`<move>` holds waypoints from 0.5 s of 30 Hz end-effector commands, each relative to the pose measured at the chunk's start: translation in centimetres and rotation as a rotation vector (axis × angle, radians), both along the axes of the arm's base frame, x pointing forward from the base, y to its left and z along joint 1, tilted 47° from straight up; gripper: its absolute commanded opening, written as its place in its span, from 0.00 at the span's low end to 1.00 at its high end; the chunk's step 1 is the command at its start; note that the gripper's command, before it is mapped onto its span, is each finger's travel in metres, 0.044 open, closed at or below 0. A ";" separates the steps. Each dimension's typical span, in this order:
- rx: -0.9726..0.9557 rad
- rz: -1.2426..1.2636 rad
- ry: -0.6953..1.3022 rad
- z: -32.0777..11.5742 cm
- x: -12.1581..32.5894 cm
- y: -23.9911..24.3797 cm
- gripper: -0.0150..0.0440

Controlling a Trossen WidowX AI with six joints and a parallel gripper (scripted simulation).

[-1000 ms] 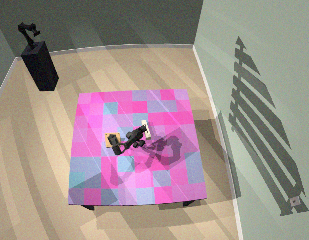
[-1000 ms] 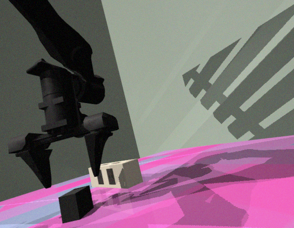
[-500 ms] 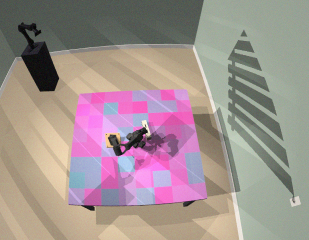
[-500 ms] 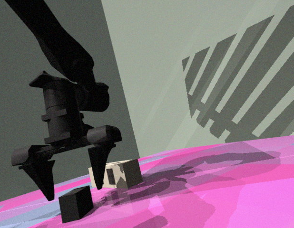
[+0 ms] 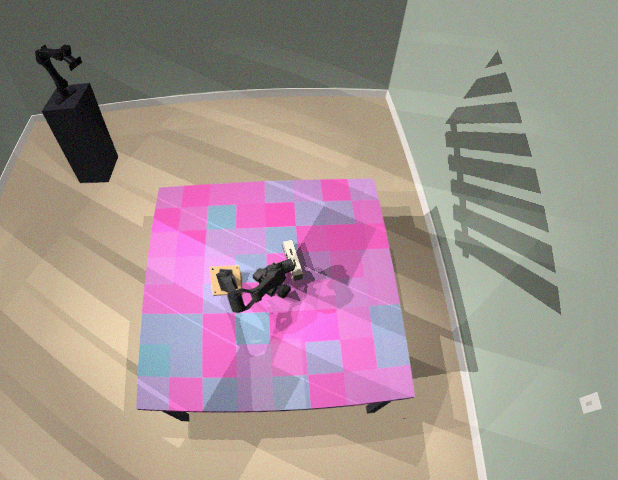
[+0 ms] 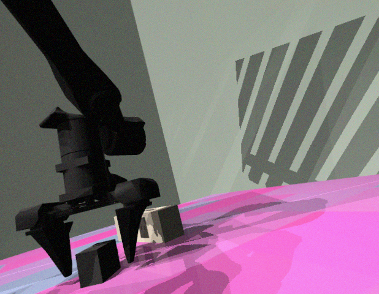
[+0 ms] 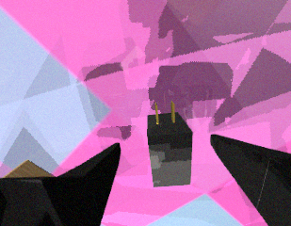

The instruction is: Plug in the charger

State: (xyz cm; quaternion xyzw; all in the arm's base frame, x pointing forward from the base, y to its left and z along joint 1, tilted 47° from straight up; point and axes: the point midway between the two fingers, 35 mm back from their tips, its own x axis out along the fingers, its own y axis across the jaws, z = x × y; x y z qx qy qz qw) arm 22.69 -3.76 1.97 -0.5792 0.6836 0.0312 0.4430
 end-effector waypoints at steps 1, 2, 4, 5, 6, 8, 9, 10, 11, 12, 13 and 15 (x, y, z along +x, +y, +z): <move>0.000 0.001 -0.001 0.0 0.0 0.1 0.91; 0.000 0.001 -0.001 0.0 0.0 0.1 0.87; 0.000 0.001 -0.001 0.0 0.0 0.1 0.78; 0.000 0.001 -0.001 0.0 0.0 0.1 0.73; 0.000 0.001 -0.001 0.0 0.0 0.1 0.69; 0.000 0.001 -0.001 0.0 0.0 0.1 0.60; 0.000 0.001 -0.001 0.0 0.0 0.1 0.56; 0.000 0.001 -0.001 0.0 0.0 0.1 0.51; 0.000 0.001 -0.001 0.0 0.0 0.1 0.50; 0.000 0.001 -0.001 0.0 0.0 0.1 0.49; 0.000 0.001 -0.001 0.0 0.0 0.1 0.48; 0.000 0.001 -0.001 0.0 0.0 0.1 0.45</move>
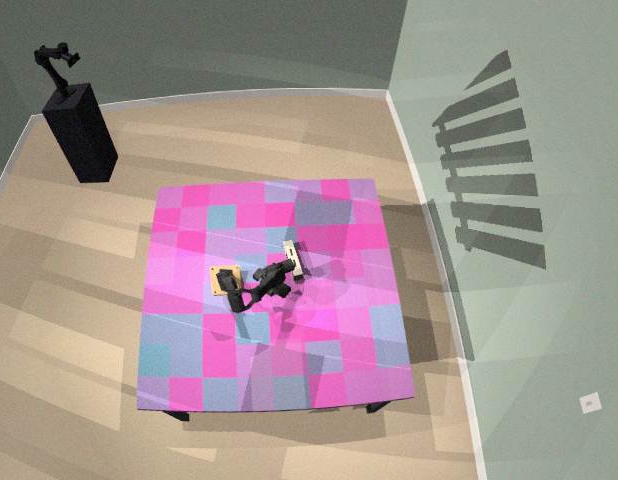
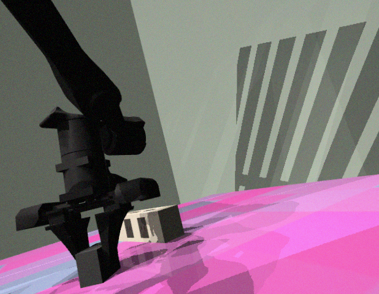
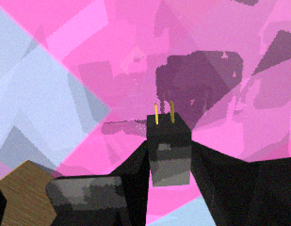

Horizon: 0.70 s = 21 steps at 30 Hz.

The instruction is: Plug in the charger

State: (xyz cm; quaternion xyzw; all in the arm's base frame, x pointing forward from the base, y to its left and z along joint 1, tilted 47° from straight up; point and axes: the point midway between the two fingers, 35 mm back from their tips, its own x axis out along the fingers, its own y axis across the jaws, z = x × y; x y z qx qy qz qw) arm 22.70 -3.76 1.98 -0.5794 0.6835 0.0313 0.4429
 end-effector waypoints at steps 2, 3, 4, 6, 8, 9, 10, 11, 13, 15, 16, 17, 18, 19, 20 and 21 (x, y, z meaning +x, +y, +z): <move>0.001 0.000 -0.001 0.1 0.0 0.1 0.40; 0.001 0.001 -0.001 0.1 0.0 0.2 0.35; 0.001 0.001 -0.001 0.2 0.0 0.3 0.31; 0.002 0.002 0.000 0.6 0.0 0.7 0.25; 0.002 0.002 0.000 1.1 -0.1 1.3 0.25; 0.002 0.003 0.001 1.3 -0.1 1.6 0.25; 0.002 0.003 0.001 1.6 -0.2 1.9 0.25; 0.002 0.004 0.001 1.8 -0.3 2.1 0.25; 0.001 0.004 0.002 2.4 -0.4 2.7 0.25; -0.001 0.004 0.002 2.9 -0.5 3.3 0.25; -0.002 0.005 0.002 3.2 -0.6 3.6 0.25; -0.003 0.005 0.002 3.4 -0.7 3.7 0.25; -0.004 0.005 0.002 3.6 -0.7 3.9 0.25; -0.004 0.005 0.002 3.6 -0.8 3.9 0.25; -0.004 0.004 0.001 3.6 -0.8 4.0 0.25; -0.003 0.002 -0.001 3.6 -0.8 4.0 0.25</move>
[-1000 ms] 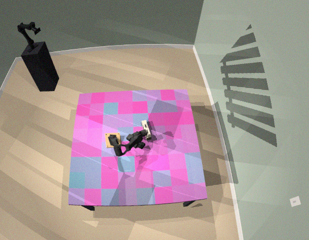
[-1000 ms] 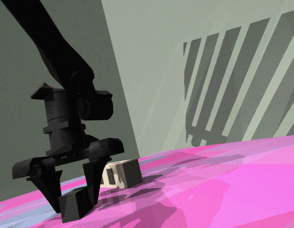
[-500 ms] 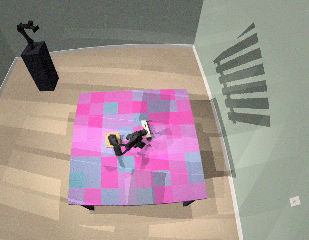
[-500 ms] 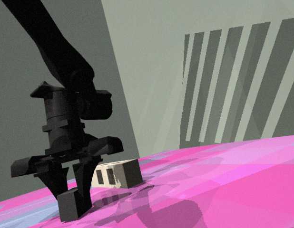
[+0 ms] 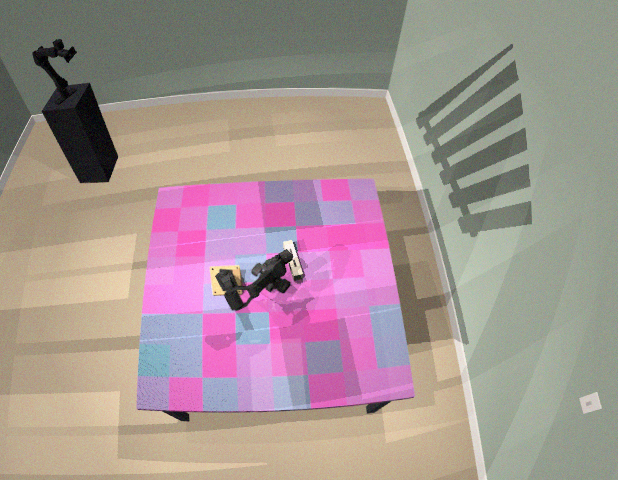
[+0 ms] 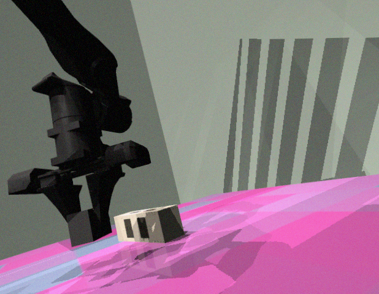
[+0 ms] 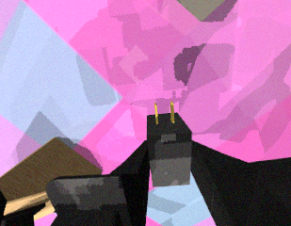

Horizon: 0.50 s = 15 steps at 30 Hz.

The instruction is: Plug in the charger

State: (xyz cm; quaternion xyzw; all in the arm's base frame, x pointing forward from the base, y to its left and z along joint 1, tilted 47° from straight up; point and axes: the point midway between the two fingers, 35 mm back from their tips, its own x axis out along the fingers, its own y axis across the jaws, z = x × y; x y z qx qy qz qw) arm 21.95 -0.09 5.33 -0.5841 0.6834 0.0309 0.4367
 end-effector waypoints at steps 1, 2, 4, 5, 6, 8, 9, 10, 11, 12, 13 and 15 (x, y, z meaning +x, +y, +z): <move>0.009 -0.007 -0.012 0.1 0.0 0.4 0.25; 0.010 -0.011 -0.016 0.0 0.0 0.5 0.25; 0.013 -0.021 -0.027 -0.3 0.1 0.7 0.25; 0.015 -0.026 -0.034 -0.4 0.1 0.8 0.25; 0.016 -0.032 -0.040 -0.6 0.2 0.9 0.25; 0.020 -0.043 -0.053 -1.0 0.2 1.2 0.25; 0.021 -0.048 -0.060 -1.1 0.2 1.3 0.25; 0.023 -0.054 -0.066 -1.3 0.3 1.4 0.25; 0.024 -0.060 -0.073 -1.5 0.3 1.5 0.25; 0.026 -0.065 -0.079 -1.6 0.3 1.6 0.25; 0.027 -0.071 -0.086 -1.8 0.3 1.7 0.25; 0.030 -0.082 -0.098 -2.2 0.4 2.0 0.25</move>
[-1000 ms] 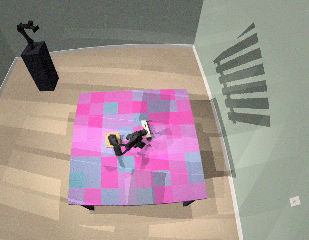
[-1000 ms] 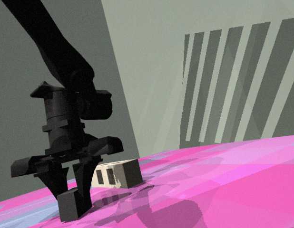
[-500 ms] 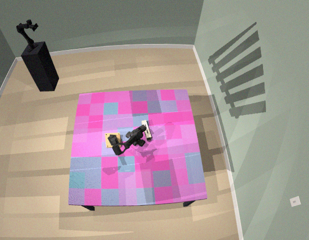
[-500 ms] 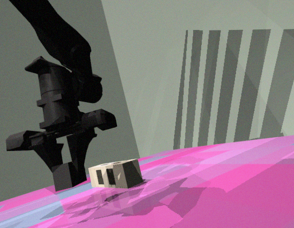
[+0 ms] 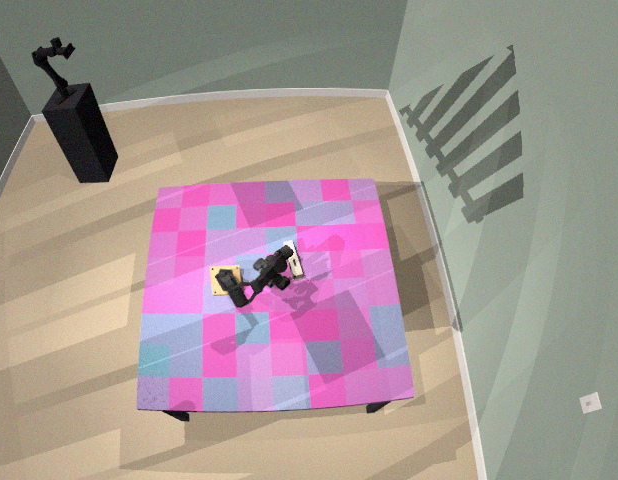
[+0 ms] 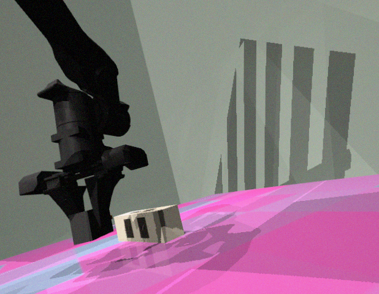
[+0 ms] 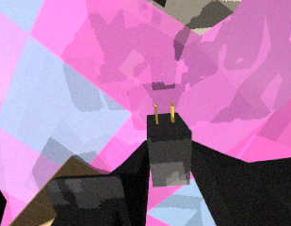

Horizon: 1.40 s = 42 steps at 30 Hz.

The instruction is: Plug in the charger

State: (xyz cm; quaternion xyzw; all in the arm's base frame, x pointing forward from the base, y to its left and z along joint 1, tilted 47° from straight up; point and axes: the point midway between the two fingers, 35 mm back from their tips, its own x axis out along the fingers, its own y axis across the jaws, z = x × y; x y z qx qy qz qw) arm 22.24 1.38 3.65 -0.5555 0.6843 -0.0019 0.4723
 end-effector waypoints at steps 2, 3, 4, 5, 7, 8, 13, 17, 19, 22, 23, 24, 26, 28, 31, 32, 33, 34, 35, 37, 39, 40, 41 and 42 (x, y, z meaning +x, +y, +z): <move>0.012 -0.022 -0.027 -0.8 0.1 0.7 0.25; 0.013 -0.028 -0.033 -1.0 0.1 0.8 0.25; 0.015 -0.034 -0.039 -1.2 0.1 0.9 0.25; 0.016 -0.040 -0.046 -1.4 0.1 1.1 0.25; 0.019 -0.051 -0.059 -1.7 0.2 1.3 0.25; 0.020 -0.057 -0.065 -1.9 0.2 1.4 0.25; 0.027 -0.086 -0.096 -2.8 0.2 1.9 0.25; 0.032 -0.109 -0.121 -3.5 0.1 2.4 0.25; 0.035 -0.121 -0.134 -3.9 0.1 2.6 0.25; 0.038 -0.139 -0.153 -4.5 0.1 2.9 0.25; 0.040 -0.145 -0.159 -4.7 0.1 3.0 0.25; 0.041 -0.151 -0.165 -4.9 0.1 3.1 0.25; 0.043 -0.163 -0.178 -5.2 0.0 3.3 0.25; 0.045 -0.175 -0.190 -5.6 0.0 3.5 0.25; 0.049 -0.193 -0.209 -6.2 -0.1 3.8 0.25; 0.050 -0.199 -0.215 -6.4 -0.1 3.9 0.25; 0.051 -0.205 -0.221 -6.6 -0.2 4.0 0.25; 0.052 -0.211 -0.227 -6.7 -0.2 4.1 0.25; 0.053 -0.217 -0.234 -6.9 -0.2 4.1 0.25; 0.055 -0.229 -0.246 -7.3 -0.3 4.3 0.25; 0.057 -0.241 -0.258 -7.7 -0.4 4.5 0.25; 0.057 -0.247 -0.265 -7.9 -0.4 4.6 0.25; 0.058 -0.253 -0.271 -8.1 -0.5 4.7 0.25; 0.059 -0.259 -0.277 -8.3 -0.5 4.8 0.25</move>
